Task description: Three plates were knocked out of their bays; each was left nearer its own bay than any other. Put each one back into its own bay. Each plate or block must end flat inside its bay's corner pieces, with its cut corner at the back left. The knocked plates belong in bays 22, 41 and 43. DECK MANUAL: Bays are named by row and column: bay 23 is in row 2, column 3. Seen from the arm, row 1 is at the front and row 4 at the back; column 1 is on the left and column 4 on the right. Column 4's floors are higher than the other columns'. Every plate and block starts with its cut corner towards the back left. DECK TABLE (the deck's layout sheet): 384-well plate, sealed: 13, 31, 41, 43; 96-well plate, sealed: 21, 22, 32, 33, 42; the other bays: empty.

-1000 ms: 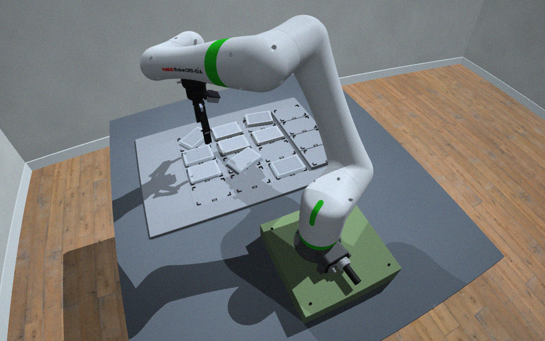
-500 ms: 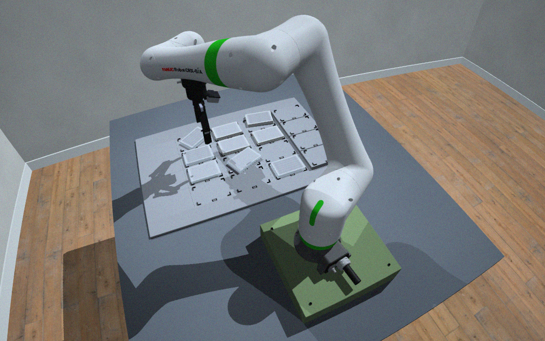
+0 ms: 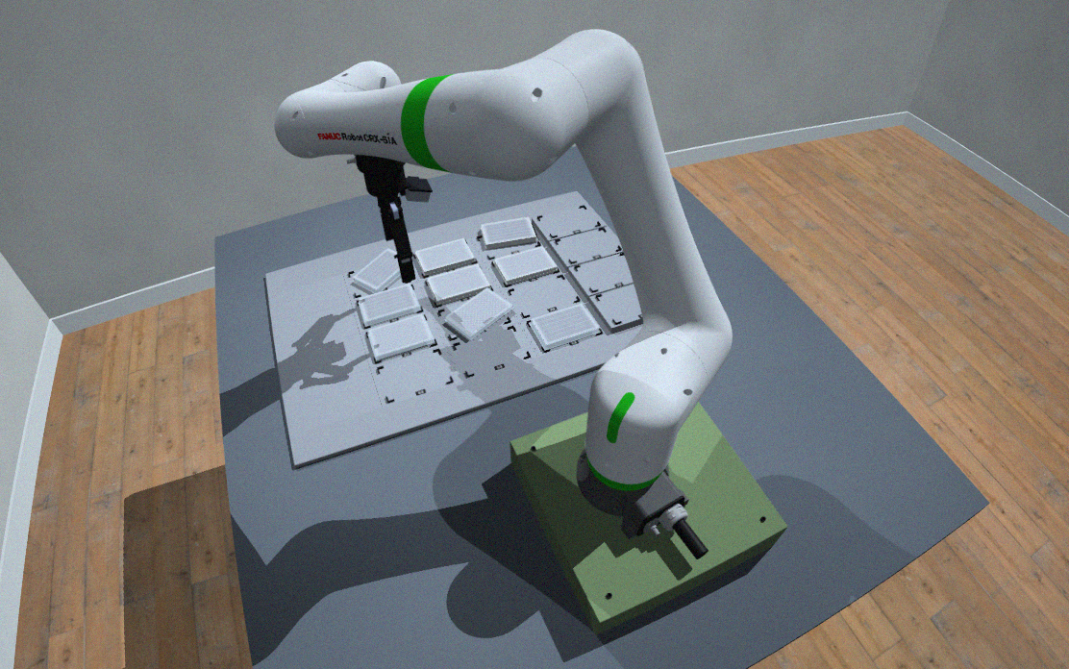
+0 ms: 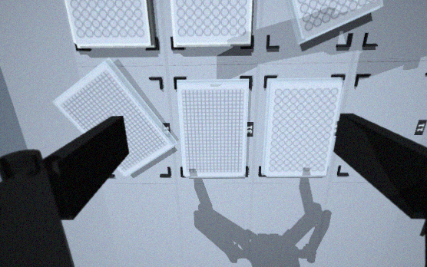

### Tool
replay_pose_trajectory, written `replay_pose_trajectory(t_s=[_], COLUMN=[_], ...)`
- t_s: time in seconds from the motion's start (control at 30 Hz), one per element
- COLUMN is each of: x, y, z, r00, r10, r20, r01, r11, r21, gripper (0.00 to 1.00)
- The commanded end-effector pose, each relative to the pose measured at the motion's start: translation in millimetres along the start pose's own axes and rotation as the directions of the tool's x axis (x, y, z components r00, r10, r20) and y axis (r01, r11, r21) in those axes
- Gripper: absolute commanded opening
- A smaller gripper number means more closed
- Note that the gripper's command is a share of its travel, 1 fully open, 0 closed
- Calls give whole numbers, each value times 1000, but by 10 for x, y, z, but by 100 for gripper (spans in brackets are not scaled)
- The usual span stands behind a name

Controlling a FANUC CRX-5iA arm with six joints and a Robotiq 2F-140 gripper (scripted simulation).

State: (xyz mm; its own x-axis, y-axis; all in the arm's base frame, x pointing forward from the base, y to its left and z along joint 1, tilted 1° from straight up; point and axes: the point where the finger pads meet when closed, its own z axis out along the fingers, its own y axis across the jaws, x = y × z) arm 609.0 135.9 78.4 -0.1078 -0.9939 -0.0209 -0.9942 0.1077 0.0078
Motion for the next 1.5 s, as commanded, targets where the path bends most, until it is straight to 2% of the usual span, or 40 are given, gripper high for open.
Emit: replay_pose_trajectory(t_s=[0.0,0.23,0.43,0.5,1.47], x=[-1,-1,239,239,1320], y=[-5,-5,-6,-6,-6], z=[-10,-10,-10,-10,-10], r00=[1000,1000,1000,1000,1000], r10=[0,0,0,0,0], r20=[0,0,0,0,0], r01=[0,0,0,0,0], r11=[1000,1000,1000,1000,1000], r21=[2,2,2,2,2], gripper=[100,100,100,100,100])
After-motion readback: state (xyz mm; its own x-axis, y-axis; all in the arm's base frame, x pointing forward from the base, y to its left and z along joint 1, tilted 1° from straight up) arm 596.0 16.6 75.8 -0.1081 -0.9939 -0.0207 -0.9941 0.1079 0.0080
